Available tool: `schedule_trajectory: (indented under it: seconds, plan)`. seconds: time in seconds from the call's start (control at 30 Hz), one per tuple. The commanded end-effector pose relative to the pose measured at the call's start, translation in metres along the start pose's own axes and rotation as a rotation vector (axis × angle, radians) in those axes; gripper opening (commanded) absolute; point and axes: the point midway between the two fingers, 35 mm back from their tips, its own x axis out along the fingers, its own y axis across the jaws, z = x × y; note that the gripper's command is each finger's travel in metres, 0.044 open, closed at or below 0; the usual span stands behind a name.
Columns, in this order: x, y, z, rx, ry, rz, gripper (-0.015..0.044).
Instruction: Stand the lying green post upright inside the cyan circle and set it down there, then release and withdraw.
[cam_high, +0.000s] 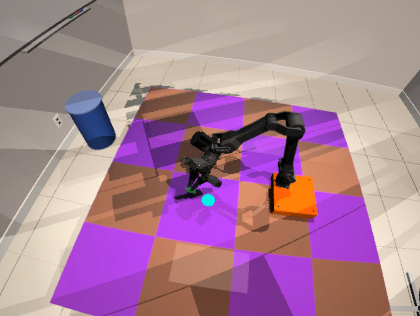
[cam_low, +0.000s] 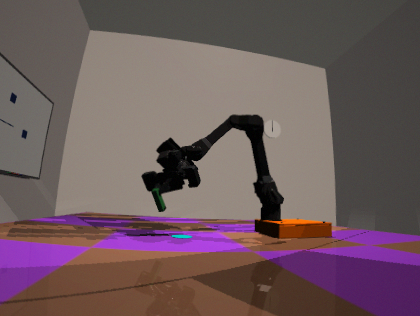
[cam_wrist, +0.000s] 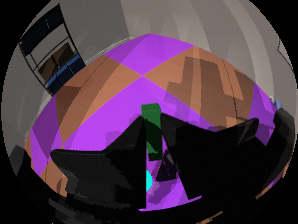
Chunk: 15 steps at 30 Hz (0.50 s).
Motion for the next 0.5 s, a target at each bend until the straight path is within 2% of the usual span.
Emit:
schedule_trajectory:
  seconds: [0.0,0.47]
  plan:
    - [-0.0029,0.0017,0.0009,-0.001,-0.031,0.008,0.0023]
    - [-0.01,0.0031,-0.0003,-0.012,-0.113,0.022,0.0023]
